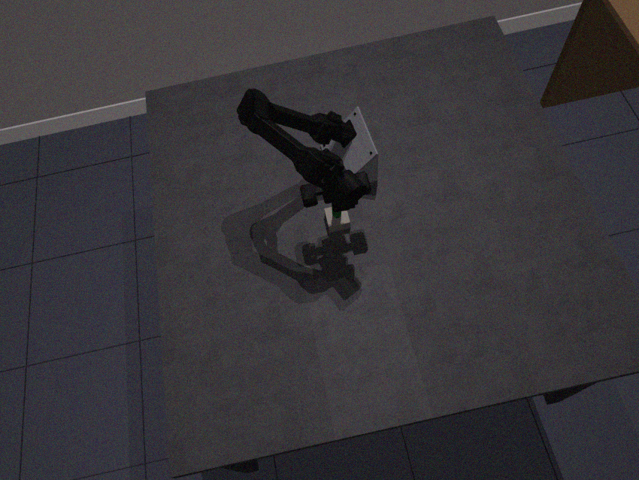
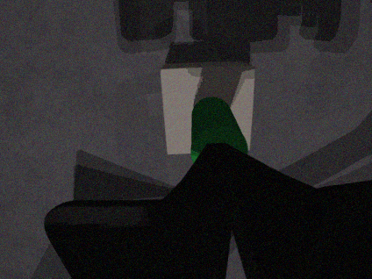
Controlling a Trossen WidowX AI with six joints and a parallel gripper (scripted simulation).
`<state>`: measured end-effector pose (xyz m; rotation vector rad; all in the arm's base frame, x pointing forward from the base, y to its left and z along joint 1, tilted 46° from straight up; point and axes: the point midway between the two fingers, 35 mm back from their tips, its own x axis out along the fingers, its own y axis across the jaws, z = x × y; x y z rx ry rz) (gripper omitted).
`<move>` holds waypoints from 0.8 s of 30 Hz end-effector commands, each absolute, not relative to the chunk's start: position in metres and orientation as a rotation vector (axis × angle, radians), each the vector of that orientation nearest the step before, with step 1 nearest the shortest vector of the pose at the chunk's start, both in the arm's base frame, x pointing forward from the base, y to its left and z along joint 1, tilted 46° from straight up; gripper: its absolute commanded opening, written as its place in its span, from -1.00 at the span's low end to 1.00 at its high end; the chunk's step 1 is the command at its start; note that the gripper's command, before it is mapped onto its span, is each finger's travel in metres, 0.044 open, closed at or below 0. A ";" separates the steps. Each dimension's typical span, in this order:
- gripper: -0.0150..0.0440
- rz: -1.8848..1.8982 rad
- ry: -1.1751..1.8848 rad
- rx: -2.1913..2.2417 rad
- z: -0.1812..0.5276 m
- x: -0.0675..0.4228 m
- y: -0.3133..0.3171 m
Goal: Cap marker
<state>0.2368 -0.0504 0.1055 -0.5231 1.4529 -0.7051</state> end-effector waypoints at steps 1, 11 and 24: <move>-0.49 -0.708 1.450 -0.518 0.106 0.237 -0.050; -0.49 -0.580 1.427 -0.590 0.169 0.236 0.013; 0.58 -0.580 1.427 -0.590 0.169 0.236 0.013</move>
